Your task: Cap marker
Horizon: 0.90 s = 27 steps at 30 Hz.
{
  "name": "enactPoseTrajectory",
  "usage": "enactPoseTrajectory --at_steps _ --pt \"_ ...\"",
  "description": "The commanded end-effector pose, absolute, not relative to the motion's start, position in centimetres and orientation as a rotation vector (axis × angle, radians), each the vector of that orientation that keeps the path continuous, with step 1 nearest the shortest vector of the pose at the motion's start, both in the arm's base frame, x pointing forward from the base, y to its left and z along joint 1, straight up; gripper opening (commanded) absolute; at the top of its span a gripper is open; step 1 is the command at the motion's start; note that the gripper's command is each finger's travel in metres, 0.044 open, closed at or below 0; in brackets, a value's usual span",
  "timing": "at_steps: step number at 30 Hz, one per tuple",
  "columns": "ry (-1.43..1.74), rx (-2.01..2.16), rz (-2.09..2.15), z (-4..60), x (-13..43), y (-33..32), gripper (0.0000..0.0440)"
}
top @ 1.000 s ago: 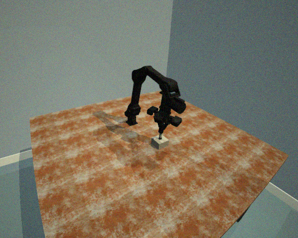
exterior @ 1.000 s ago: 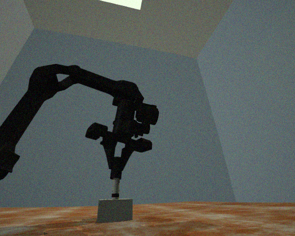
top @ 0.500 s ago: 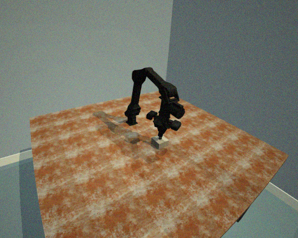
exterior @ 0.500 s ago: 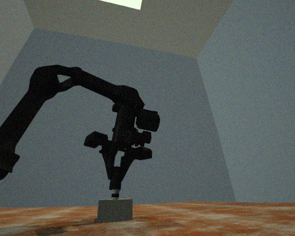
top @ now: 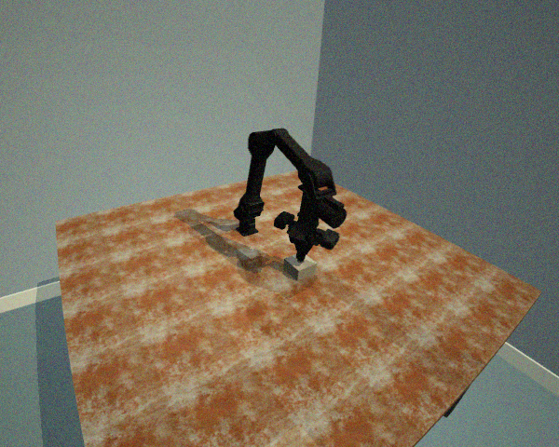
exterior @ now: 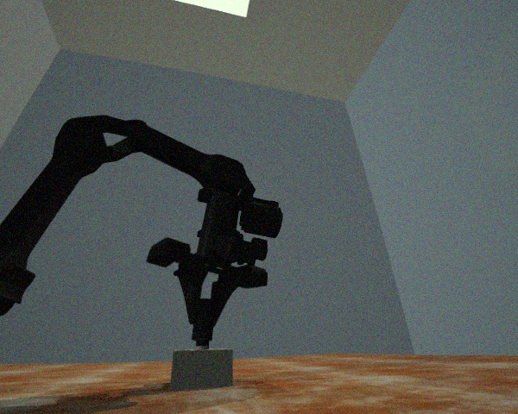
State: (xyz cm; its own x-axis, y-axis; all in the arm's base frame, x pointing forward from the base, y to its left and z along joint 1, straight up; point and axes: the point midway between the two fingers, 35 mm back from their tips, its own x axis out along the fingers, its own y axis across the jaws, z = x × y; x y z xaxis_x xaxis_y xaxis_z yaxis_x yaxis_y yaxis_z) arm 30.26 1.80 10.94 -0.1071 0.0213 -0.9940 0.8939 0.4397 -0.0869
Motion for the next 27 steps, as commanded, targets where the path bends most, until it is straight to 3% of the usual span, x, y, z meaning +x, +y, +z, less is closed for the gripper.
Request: enactPoseTrajectory --at_steps 1,27 --pt "1.544 0.807 -0.939 9.46 29.26 1.53 0.0049" --pt "1.541 0.773 -0.915 8.99 29.32 1.18 0.0085"
